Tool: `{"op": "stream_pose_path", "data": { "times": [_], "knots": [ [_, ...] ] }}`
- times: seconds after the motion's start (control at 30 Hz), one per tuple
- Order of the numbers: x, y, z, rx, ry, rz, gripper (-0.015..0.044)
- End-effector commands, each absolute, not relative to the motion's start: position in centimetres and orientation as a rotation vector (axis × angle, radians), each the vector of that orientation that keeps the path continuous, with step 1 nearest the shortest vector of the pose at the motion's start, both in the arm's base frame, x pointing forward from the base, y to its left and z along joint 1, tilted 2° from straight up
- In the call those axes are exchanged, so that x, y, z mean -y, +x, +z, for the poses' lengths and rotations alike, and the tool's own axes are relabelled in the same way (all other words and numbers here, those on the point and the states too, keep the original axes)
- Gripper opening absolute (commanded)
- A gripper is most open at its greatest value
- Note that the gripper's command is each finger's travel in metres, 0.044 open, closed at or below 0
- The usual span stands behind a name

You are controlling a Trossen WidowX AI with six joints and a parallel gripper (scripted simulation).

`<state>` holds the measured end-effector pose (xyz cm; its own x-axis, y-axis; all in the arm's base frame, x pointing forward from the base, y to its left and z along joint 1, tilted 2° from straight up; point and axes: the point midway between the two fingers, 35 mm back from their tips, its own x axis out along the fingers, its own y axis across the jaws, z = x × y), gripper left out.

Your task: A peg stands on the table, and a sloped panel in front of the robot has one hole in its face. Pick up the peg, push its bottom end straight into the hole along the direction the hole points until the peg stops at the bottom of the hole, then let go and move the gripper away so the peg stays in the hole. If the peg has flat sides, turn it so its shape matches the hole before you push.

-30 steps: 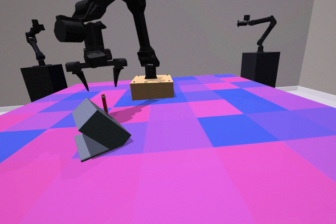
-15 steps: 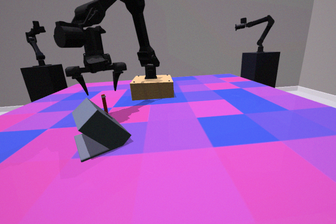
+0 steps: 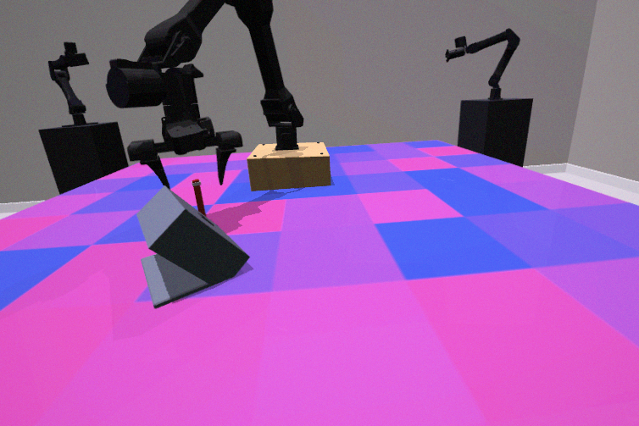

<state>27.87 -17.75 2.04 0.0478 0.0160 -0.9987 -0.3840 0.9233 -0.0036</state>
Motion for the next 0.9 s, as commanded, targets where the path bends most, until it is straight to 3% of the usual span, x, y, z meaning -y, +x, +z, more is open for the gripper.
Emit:
{"op": "stream_pose_path", "data": {
  "times": [0.0, 0.47, 0.87],
  "knots": [
    [17.7, 27.7, 1.2, -1.507, -0.302, 0.316, 0.044],
    [17.6, 27.7, -0.5, -1.507, -0.302, 0.316, 0.044],
    [17.6, 27.8, -0.2, -1.501, -0.302, 0.316, 0.0125]
  ]
}}
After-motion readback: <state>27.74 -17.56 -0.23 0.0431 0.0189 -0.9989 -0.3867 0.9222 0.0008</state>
